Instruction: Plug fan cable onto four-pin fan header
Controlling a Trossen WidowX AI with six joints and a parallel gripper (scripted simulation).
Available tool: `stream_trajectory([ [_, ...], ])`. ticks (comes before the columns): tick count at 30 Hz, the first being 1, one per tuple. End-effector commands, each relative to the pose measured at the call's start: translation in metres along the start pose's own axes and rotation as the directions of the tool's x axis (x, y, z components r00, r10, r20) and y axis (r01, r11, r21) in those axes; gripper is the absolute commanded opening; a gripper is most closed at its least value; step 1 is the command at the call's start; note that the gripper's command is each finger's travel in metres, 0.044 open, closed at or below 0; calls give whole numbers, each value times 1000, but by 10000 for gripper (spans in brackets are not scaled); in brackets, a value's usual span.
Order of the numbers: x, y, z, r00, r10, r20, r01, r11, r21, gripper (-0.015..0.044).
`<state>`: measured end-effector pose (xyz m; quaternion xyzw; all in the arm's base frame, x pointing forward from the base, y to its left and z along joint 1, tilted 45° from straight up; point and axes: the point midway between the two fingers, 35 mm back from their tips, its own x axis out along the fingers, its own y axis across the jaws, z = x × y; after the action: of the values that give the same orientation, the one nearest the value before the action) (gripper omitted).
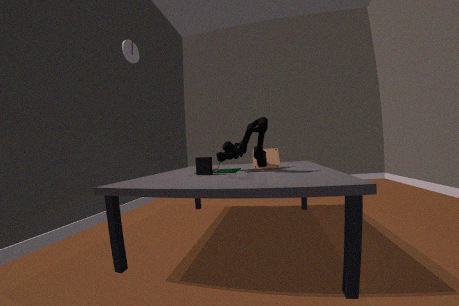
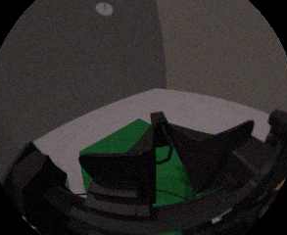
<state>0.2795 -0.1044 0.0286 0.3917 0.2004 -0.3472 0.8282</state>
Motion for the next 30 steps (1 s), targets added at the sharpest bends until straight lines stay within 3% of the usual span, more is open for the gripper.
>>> stream_trajectory([
  [1,-6,0,2,999,21,37,-22,999,29,0],
  [30,-4,-2,7,1000,3,13,-3,1000,16,0],
])
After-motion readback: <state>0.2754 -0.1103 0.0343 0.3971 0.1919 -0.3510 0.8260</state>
